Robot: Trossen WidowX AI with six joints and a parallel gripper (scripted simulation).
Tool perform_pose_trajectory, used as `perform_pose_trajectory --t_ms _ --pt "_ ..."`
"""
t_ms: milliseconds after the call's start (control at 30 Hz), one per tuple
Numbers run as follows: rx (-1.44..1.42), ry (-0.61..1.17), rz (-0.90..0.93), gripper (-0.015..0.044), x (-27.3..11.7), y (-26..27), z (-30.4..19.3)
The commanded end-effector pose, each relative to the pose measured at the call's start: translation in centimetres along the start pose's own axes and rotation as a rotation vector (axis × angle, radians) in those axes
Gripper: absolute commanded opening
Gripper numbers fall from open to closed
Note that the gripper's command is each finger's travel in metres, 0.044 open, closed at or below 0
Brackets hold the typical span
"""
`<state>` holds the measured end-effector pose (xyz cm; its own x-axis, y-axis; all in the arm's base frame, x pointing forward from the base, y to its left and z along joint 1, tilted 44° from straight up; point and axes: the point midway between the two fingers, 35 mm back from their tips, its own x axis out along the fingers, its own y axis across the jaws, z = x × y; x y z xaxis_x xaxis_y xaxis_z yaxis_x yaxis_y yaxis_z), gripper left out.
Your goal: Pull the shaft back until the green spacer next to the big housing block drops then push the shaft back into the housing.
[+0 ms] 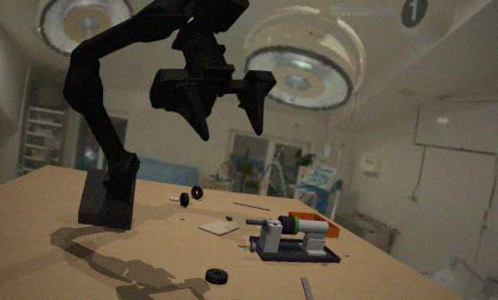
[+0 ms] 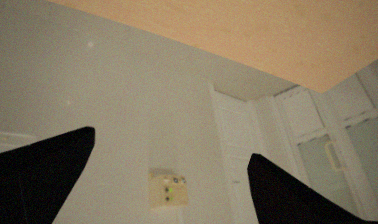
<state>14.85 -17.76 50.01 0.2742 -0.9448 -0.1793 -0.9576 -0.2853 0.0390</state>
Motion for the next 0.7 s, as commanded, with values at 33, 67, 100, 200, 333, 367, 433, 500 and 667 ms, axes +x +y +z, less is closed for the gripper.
perform_pose_trajectory --t_ms 33,67,100,200,333,367,433,500,667 --pt "0.062 -0.003 -0.007 0.0440 0.3 -0.5 0.2" --pt "0.140 -0.007 -0.015 0.0440 0.6 -1.1 0.5" --pt "0.234 -0.013 -0.025 0.0440 0.9 -1.8 0.9" --pt "0.517 -0.036 -0.050 0.0440 1.9 -4.0 2.2" --pt "0.893 -0.079 -0.074 0.0440 3.1 -6.8 4.2" --pt "0.987 -0.093 -0.078 0.0440 3.4 -7.5 4.7" --pt "1.174 -0.121 -0.083 0.0440 3.9 -8.8 5.8" --pt "1.361 -0.152 -0.083 0.0440 4.4 -10.0 7.0" --pt "1.777 -0.231 -0.065 0.0440 5.2 -12.7 9.8"
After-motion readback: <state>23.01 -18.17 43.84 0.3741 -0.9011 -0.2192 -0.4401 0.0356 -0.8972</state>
